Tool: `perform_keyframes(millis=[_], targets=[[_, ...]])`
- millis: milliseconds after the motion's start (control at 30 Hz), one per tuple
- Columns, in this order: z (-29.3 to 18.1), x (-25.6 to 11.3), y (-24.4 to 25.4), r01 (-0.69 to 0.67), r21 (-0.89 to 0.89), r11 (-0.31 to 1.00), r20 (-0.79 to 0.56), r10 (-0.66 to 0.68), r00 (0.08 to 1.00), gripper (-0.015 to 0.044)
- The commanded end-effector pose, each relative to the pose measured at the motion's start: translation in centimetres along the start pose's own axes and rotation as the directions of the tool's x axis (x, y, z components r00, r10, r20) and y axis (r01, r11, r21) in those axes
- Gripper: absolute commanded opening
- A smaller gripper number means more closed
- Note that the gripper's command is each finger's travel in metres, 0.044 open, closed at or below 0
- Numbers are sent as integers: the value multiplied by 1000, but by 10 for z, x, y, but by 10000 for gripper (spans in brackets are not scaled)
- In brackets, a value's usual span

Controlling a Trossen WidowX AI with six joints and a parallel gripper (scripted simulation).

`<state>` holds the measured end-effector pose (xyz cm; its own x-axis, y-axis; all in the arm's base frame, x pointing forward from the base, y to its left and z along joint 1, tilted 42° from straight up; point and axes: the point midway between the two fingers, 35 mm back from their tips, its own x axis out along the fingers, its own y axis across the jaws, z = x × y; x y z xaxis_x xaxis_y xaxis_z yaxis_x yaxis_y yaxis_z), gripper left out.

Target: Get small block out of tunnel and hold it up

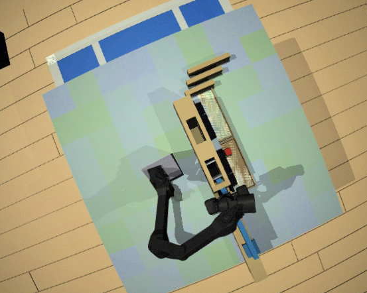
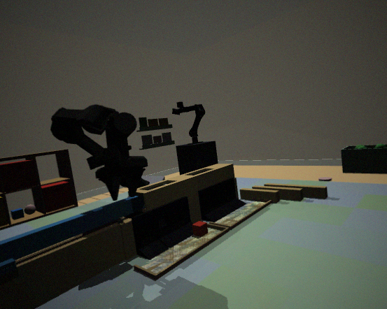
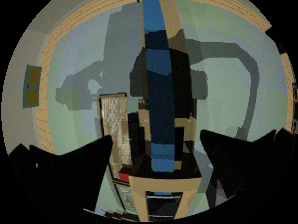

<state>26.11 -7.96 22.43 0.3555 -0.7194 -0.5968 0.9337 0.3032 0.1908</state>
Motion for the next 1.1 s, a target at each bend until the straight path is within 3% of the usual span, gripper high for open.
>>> perform_keyframes(millis=[0, 667, 1067], targets=[[-3, 6, -3, 6, -4, 1000, 2, -6, 1000, 440], [-8, 36, -9, 4, -4, 1000, 5, -4, 1000, 440], [-5, 31, -7, 3, 6, 1000, 9, -3, 1000, 125]])
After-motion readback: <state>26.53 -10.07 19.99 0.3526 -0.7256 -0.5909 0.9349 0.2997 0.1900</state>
